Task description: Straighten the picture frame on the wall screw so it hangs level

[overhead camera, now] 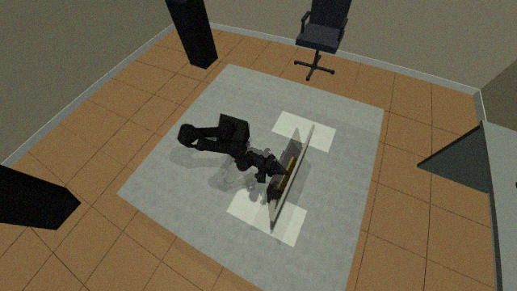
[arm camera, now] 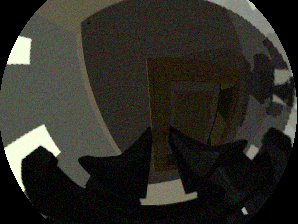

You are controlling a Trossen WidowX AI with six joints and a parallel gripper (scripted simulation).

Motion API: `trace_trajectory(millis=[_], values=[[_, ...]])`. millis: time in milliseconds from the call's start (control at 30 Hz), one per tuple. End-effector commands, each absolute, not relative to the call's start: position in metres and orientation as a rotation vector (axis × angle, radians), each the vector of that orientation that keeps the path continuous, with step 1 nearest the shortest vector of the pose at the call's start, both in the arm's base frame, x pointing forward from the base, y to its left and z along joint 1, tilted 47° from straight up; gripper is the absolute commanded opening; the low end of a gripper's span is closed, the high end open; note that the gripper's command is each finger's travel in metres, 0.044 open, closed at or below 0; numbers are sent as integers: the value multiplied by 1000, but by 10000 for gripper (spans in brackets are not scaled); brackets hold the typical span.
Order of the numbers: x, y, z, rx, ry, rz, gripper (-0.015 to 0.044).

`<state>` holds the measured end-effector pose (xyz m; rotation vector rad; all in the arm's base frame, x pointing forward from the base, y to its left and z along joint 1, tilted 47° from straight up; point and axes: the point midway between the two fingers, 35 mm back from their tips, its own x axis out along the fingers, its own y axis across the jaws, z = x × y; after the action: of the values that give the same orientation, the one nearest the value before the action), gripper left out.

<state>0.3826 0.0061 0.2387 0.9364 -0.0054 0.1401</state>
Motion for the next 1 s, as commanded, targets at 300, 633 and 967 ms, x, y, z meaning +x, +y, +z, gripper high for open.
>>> trace_trajectory(millis=[300, 633, 967], values=[[383, 10, 240, 933, -8, 153, 0], [382, 10, 240, 933, -7, 153, 0], [383, 9, 238, 933, -8, 153, 0]])
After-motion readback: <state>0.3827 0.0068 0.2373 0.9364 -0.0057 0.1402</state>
